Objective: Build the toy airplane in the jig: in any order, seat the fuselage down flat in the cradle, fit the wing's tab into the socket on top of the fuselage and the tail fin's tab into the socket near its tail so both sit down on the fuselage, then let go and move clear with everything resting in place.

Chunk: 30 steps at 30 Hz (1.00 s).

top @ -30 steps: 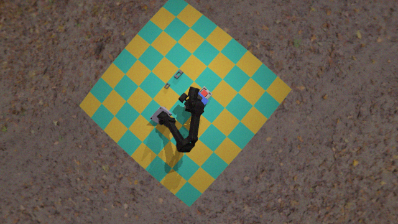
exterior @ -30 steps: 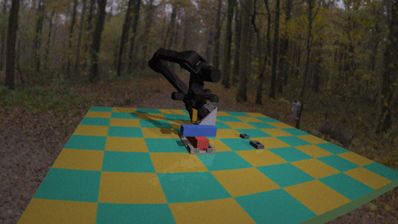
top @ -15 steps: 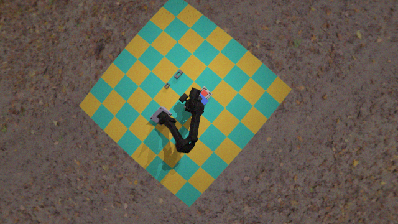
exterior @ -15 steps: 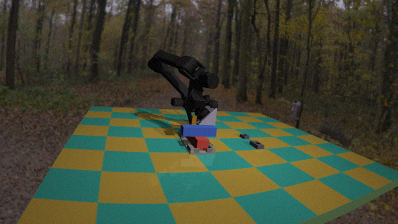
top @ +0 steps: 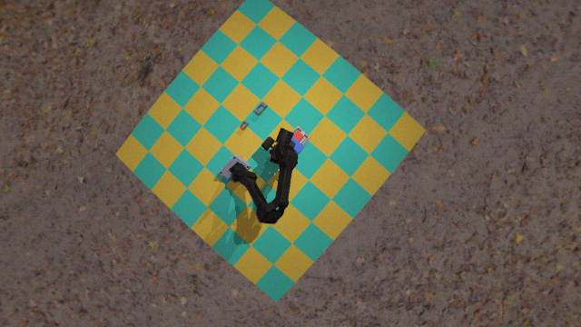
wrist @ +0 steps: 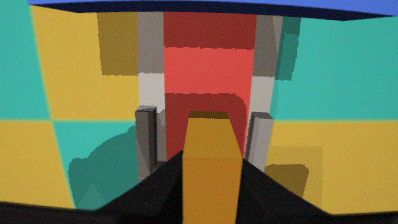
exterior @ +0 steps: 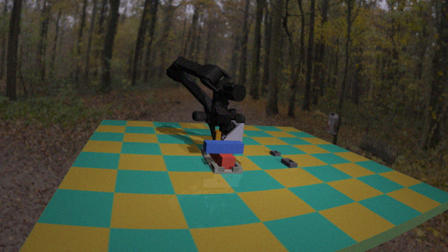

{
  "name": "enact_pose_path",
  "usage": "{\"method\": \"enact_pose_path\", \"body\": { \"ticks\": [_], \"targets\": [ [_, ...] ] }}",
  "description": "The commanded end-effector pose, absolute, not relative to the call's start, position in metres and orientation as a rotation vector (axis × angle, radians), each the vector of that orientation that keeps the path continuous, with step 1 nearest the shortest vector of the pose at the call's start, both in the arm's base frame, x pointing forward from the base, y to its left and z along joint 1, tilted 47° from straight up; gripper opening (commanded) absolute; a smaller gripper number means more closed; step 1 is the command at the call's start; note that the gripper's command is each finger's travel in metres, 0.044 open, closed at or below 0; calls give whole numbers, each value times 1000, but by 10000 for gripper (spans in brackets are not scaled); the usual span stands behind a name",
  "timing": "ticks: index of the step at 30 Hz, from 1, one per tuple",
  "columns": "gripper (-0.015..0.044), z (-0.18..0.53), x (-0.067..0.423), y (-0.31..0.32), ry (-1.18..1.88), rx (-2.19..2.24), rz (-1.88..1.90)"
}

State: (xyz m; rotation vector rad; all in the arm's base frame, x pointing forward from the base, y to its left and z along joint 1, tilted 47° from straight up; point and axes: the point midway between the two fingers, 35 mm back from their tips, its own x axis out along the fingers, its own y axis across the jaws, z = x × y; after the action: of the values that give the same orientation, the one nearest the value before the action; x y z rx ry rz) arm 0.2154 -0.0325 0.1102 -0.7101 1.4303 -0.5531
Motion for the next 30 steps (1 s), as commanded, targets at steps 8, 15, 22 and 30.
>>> {"method": "enact_pose_path", "body": {
  "ticks": [8,15,22,30],
  "targets": [
    [236,111,215,-32,1430,-708,-554],
    [260,111,215,-32,1430,-708,-554],
    [260,157,210,18,1358,-706,-461],
    [260,172,208,34,1345,-708,-440]
  ]
}}
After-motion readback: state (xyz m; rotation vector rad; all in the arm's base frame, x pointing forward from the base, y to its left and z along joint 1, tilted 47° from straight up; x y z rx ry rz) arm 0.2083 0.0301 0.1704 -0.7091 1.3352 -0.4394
